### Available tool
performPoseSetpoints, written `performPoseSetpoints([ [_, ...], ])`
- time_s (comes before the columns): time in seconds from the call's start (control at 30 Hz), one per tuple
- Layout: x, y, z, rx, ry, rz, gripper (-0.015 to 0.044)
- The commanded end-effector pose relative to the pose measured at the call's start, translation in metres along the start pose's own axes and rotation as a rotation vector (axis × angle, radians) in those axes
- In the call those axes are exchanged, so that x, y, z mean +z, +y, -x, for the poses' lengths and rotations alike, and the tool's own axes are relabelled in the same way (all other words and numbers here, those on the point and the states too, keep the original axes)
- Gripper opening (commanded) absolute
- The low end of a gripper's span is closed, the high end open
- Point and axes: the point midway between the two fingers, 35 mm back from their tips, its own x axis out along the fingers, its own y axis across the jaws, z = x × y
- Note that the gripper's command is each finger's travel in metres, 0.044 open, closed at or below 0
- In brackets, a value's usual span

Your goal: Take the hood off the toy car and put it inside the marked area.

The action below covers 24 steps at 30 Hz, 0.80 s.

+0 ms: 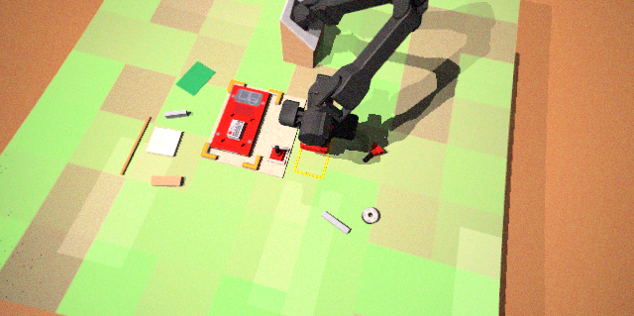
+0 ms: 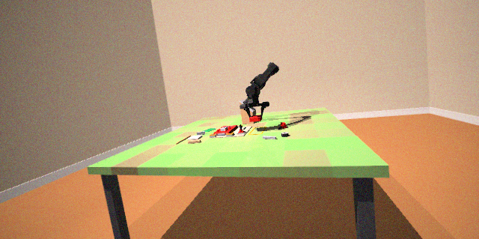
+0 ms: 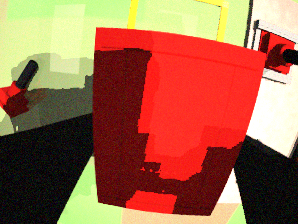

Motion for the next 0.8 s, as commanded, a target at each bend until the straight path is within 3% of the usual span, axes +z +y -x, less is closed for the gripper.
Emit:
performPoseSetpoints([
  [0.0, -0.001, 0.000, -0.003, 0.001, 0.004, -0.007, 0.0000],
  [0.77, -0.001, 0.000, -0.016, 0.001, 0.004, -0.007, 0.0000],
])
